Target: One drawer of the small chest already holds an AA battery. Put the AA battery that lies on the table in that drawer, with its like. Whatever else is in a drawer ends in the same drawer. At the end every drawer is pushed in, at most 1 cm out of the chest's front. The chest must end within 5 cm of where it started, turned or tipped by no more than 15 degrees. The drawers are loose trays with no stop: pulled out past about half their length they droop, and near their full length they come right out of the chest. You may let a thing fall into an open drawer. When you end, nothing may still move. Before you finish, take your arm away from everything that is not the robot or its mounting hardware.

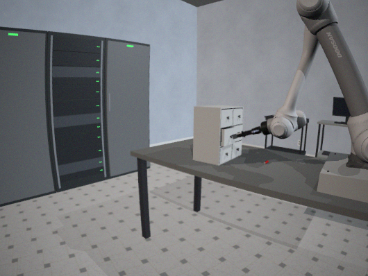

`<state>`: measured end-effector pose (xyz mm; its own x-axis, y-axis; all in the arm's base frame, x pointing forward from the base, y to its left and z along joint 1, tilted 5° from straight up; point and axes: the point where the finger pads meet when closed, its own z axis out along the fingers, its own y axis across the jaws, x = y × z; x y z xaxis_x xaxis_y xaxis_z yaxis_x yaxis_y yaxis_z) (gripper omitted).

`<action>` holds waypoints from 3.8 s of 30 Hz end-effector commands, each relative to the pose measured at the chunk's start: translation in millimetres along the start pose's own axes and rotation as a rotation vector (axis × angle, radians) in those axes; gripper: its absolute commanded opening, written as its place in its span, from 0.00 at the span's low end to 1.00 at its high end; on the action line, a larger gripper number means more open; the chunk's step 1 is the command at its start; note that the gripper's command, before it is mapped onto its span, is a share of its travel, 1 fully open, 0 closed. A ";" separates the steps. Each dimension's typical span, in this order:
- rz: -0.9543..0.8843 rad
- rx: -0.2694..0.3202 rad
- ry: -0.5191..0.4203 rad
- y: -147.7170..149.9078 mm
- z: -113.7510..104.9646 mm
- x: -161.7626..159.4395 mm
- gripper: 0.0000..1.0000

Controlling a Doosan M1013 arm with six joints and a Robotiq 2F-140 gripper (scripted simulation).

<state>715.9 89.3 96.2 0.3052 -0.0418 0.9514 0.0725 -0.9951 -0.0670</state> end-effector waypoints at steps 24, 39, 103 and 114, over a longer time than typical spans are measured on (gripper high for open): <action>0.000 0.000 0.000 0.0 19.8 7.3 0.00; 0.000 0.000 0.000 0.0 22.0 8.1 0.00; 0.000 0.000 0.000 0.0 -21.4 -7.6 0.00; 0.000 0.000 0.000 0.0 -32.6 -8.7 0.00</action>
<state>685.9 87.1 96.4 0.3050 -0.0419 0.9514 0.0724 -0.9951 -0.0670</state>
